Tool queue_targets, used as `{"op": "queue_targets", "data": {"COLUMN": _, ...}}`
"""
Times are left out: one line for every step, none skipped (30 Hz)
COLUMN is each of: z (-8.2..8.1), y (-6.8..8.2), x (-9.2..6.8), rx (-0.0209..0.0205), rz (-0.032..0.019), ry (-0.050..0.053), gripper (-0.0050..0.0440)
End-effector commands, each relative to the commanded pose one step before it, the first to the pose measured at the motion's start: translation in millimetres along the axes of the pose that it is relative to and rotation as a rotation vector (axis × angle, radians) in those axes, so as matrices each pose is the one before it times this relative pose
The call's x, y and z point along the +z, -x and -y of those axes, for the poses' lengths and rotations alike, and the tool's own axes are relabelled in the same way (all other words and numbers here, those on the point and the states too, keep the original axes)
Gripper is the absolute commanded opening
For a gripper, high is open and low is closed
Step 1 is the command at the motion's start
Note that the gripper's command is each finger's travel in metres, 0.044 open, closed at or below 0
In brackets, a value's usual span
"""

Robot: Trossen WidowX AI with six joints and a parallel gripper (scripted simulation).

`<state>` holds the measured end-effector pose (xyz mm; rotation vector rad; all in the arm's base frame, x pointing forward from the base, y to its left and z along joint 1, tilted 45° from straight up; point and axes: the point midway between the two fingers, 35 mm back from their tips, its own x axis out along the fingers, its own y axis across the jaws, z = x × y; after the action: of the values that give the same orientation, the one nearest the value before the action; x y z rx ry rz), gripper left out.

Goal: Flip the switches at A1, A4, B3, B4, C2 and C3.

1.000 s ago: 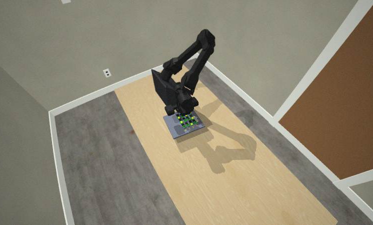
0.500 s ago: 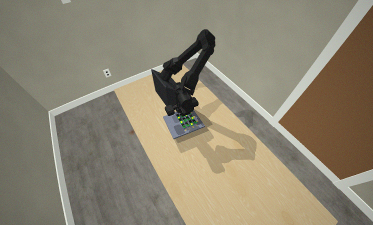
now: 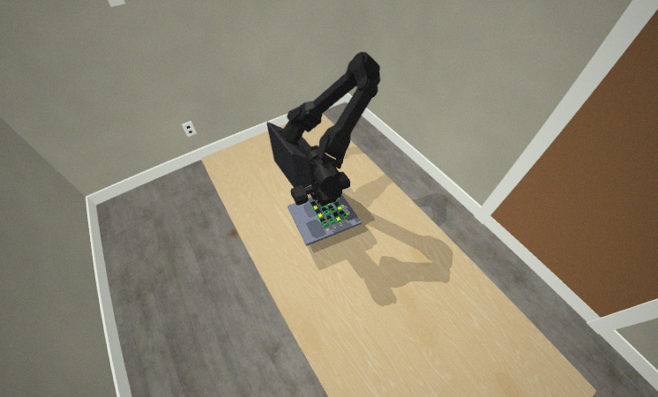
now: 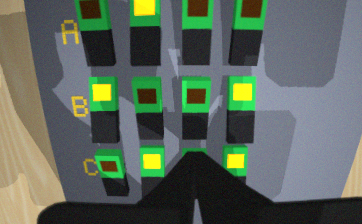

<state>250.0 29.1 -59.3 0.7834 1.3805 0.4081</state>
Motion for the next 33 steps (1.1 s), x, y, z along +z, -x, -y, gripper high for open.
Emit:
{"op": "queue_targets", "data": {"z": -0.53, "y": -1.16, "x": -0.89, "rx": 0.00227, "rz": -0.00117, "ry": -0.0041, "gripper": -0.005}}
{"op": "queue_targets", "data": {"z": 0.0, "y": 0.0, "x": 0.0, "rx": 0.0, "rz": 0.0, "ry": 0.0, "gripper": -0.005}}
{"op": "queue_targets", "data": {"z": 0.0, "y": 0.0, "x": 0.0, "rx": 0.0, "rz": 0.0, "ry": 0.0, "gripper": -0.005}}
{"op": "queue_targets", "data": {"z": -0.13, "y": 0.32, "x": 0.52, "rx": -0.00008, "rz": 0.00215, "ry": 0.0009, "gripper": -0.005}}
{"op": "queue_targets", "data": {"z": 0.09, "y": -0.32, "x": -0.26, "rx": 0.00009, "rz": -0.00092, "ry": -0.0007, "gripper": -0.005}}
{"op": "queue_targets", "data": {"z": 0.06, "y": -0.29, "x": -0.14, "rx": 0.00007, "rz": -0.00072, "ry": -0.0003, "gripper": -0.005}}
{"op": "queue_targets", "data": {"z": 0.01, "y": -0.22, "x": -0.04, "rx": 0.00005, "rz": -0.00036, "ry": -0.0001, "gripper": -0.005}}
{"op": "queue_targets", "data": {"z": -0.01, "y": -0.14, "x": -0.04, "rx": -0.00003, "rz": -0.00005, "ry": 0.0, "gripper": -0.005}}
{"op": "queue_targets", "data": {"z": -0.01, "y": -0.09, "x": -0.04, "rx": 0.0, "rz": 0.0001, "ry": 0.0, "gripper": -0.005}}
{"op": "queue_targets", "data": {"z": 0.0, "y": -0.1, "x": -0.03, "rx": 0.00003, "rz": 0.0001, "ry": -0.0001, "gripper": -0.005}}
{"op": "queue_targets", "data": {"z": 0.01, "y": -0.12, "x": -0.01, "rx": 0.00004, "rz": 0.00003, "ry": -0.0001, "gripper": -0.005}}
{"op": "queue_targets", "data": {"z": 0.03, "y": -0.11, "x": 0.07, "rx": -0.00008, "rz": 0.00015, "ry": 0.0, "gripper": -0.005}}
{"op": "queue_targets", "data": {"z": 0.02, "y": -0.05, "x": 0.23, "rx": -0.00019, "rz": 0.00053, "ry": 0.0003, "gripper": -0.005}}
{"op": "queue_targets", "data": {"z": -0.93, "y": 4.52, "x": 4.63, "rx": -0.00234, "rz": 0.01381, "ry": 0.0134, "gripper": -0.005}}
{"op": "queue_targets", "data": {"z": 0.24, "y": 5.63, "x": 2.85, "rx": -0.00403, "rz": 0.00691, "ry": 0.0057, "gripper": -0.005}}
{"op": "queue_targets", "data": {"z": 0.55, "y": 8.48, "x": 1.38, "rx": -0.00375, "rz": 0.0054, "ry": 0.0029, "gripper": -0.005}}
{"op": "queue_targets", "data": {"z": 0.37, "y": 11.75, "x": 1.1, "rx": -0.00241, "rz": 0.00659, "ry": 0.0028, "gripper": -0.005}}
{"op": "queue_targets", "data": {"z": 1.51, "y": 13.67, "x": 4.77, "rx": -0.00596, "rz": 0.02633, "ry": 0.0202, "gripper": -0.005}}
{"op": "queue_targets", "data": {"z": 0.0, "y": 0.0, "x": 0.0, "rx": 0.0, "rz": 0.0, "ry": 0.0, "gripper": -0.005}}
{"op": "queue_targets", "data": {"z": 0.0, "y": 0.0, "x": 0.0, "rx": 0.0, "rz": 0.0, "ry": 0.0, "gripper": -0.005}}
{"op": "queue_targets", "data": {"z": -0.61, "y": 6.95, "x": -3.47, "rx": 0.00253, "rz": -0.01028, "ry": -0.0127, "gripper": -0.005}}
{"op": "queue_targets", "data": {"z": 1.21, "y": 7.98, "x": 3.67, "rx": -0.00536, "rz": 0.02092, "ry": 0.0174, "gripper": -0.005}}
{"op": "queue_targets", "data": {"z": -0.51, "y": 2.74, "x": -1.99, "rx": 0.00195, "rz": -0.00615, "ry": -0.0071, "gripper": -0.005}}
{"op": "queue_targets", "data": {"z": -0.43, "y": 3.07, "x": -1.6, "rx": 0.00155, "rz": -0.00406, "ry": -0.0051, "gripper": -0.005}}
{"op": "queue_targets", "data": {"z": -0.65, "y": 2.68, "x": -2.13, "rx": 0.00243, "rz": -0.00643, "ry": -0.0073, "gripper": -0.005}}
{"op": "queue_targets", "data": {"z": -0.62, "y": 1.82, "x": -1.9, "rx": 0.00235, "rz": -0.00612, "ry": -0.0067, "gripper": -0.005}}
{"op": "queue_targets", "data": {"z": -0.07, "y": 0.77, "x": -0.11, "rx": 0.00027, "rz": 0.00035, "ry": 0.0, "gripper": -0.005}}
{"op": "queue_targets", "data": {"z": -0.12, "y": 0.0, "x": 0.04, "rx": 0.00077, "rz": 0.00026, "ry": 0.0, "gripper": -0.005}}
{"op": "queue_targets", "data": {"z": -0.11, "y": 0.0, "x": 0.04, "rx": 0.00074, "rz": 0.00024, "ry": 0.0, "gripper": -0.005}}
{"op": "queue_targets", "data": {"z": -0.08, "y": 0.0, "x": 0.03, "rx": 0.00053, "rz": 0.00018, "ry": 0.0, "gripper": -0.005}}
{"op": "queue_targets", "data": {"z": -0.59, "y": 0.38, "x": 1.28, "rx": 0.00057, "rz": 0.00067, "ry": 0.0004, "gripper": -0.005}}
{"op": "queue_targets", "data": {"z": -0.49, "y": -0.5, "x": 2.5, "rx": 0.00329, "rz": -0.00538, "ry": -0.0058, "gripper": -0.005}}
{"op": "queue_targets", "data": {"z": -2.67, "y": -0.5, "x": 4.77, "rx": 0.0036, "rz": -0.00734, "ry": -0.0008, "gripper": -0.005}}
